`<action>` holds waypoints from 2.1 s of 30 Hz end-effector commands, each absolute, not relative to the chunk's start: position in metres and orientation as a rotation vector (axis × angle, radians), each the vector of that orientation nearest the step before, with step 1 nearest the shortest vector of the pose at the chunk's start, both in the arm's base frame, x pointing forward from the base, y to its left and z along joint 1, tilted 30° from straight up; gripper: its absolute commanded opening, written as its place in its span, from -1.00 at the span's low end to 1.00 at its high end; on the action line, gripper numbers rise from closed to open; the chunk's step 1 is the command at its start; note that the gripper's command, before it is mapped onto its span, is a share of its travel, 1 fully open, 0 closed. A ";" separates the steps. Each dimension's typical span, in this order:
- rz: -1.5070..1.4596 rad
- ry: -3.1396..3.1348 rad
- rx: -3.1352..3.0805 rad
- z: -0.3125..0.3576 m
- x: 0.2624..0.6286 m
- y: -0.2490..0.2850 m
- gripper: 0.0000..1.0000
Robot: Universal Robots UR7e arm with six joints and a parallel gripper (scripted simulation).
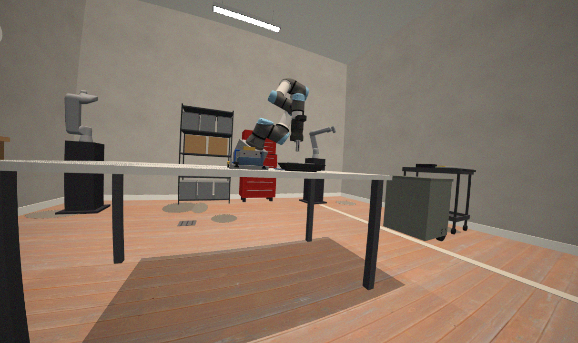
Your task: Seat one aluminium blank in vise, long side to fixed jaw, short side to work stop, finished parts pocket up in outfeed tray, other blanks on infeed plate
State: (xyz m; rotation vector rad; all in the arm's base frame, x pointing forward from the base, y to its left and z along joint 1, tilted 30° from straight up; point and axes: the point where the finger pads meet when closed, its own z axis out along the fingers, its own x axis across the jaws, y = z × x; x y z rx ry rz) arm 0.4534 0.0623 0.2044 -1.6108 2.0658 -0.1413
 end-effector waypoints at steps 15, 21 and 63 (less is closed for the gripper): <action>-0.143 2.065 -1.611 0.223 0.444 0.058 -1.00; -0.143 2.065 -1.611 0.236 0.437 0.054 -1.00; -0.143 2.082 -1.628 0.242 0.426 0.003 -1.00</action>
